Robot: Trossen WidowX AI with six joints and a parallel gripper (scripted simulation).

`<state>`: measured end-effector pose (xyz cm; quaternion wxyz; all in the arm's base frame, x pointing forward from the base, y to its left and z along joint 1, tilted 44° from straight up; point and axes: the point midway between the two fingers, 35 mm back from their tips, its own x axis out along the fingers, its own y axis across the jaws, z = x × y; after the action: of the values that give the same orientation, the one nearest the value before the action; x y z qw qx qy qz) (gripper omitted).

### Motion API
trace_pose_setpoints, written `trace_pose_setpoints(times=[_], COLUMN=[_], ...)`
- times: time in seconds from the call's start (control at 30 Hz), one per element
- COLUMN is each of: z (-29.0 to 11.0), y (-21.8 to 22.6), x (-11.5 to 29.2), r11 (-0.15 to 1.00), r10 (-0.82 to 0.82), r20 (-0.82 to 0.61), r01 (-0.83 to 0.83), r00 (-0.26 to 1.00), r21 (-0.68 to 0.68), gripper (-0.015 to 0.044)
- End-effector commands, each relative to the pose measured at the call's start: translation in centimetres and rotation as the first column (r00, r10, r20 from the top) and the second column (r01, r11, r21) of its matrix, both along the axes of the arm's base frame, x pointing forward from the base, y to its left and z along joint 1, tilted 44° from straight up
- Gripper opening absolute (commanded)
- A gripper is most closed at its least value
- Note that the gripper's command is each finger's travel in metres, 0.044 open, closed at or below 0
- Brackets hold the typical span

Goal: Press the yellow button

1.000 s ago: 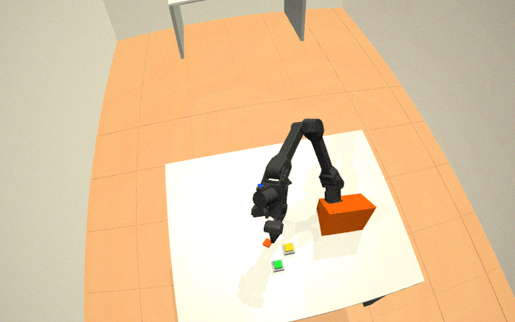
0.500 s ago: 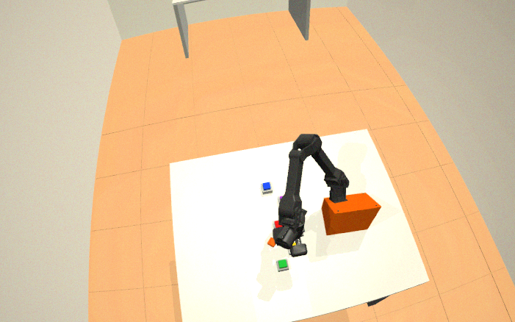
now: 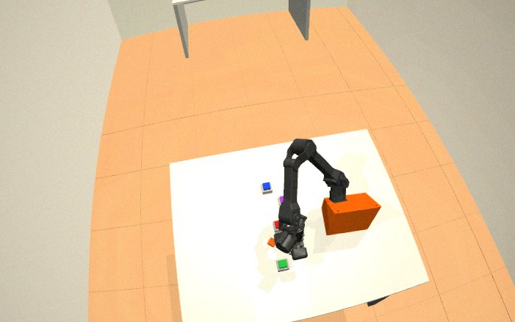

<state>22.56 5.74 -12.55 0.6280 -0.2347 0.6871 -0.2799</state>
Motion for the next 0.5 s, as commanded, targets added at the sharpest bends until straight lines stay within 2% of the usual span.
trace_pose_setpoints(times=[0.0, 0.47], z=[0.0, -1.2], y=[0.0, -1.2], x=[0.1, 0.0], r11=[1.000, 1.000], r10=[0.007, 0.007], r20=[0.001, 0.001], r01=[-0.007, -0.007], r00=[1.000, 1.000], r21=[-0.001, -0.001], gripper=[0.0020, 0.0020])
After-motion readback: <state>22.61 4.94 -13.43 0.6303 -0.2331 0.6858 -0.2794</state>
